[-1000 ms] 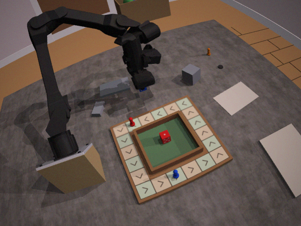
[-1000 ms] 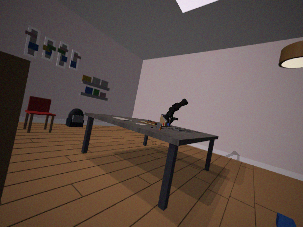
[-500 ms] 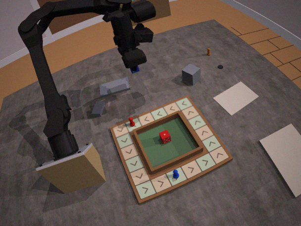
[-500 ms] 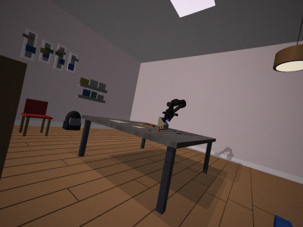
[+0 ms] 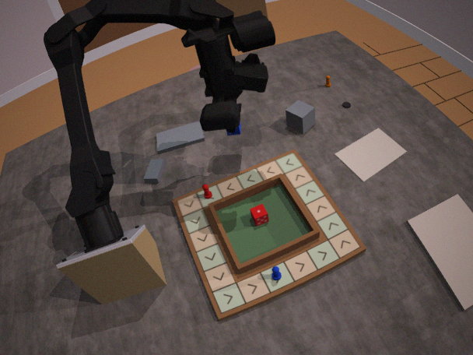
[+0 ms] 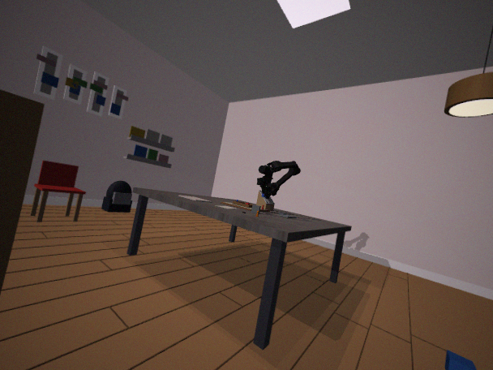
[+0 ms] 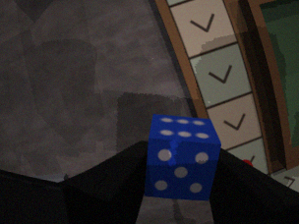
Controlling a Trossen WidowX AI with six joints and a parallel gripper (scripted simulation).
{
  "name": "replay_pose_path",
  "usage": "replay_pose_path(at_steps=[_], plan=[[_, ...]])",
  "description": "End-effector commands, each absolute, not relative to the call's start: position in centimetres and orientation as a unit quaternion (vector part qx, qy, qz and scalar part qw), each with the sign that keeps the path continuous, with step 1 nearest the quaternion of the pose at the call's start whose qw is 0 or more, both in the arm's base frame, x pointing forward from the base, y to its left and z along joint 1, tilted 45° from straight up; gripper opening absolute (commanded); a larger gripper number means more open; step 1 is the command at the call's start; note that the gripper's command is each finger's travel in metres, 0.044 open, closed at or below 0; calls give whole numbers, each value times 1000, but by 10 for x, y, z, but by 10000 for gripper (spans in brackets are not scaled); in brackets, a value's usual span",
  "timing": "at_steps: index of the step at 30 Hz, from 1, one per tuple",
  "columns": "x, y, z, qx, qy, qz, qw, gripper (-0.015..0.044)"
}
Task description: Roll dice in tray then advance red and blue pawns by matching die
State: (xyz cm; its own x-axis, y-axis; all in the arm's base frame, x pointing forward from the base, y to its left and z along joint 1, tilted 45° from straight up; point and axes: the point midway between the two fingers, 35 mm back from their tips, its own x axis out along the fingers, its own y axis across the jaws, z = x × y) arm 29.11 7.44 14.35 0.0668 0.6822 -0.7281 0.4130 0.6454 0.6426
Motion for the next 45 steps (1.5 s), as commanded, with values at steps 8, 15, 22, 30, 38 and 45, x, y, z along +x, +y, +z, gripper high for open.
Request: replay_pose_path(at_steps=[8, 15, 22, 30, 38, 45], plan=[[292, 29, 88, 506, 683, -22, 526, 0], [283, 3, 53, 565, 677, -103, 461, 0], [268, -20, 21, 617, 662, -180, 386, 0], [244, -39, -13, 667, 635, -259, 292, 0], [237, -40, -21, 660, 631, -291, 284, 0], [232, -35, -26, 598, 623, -374, 338, 0]])
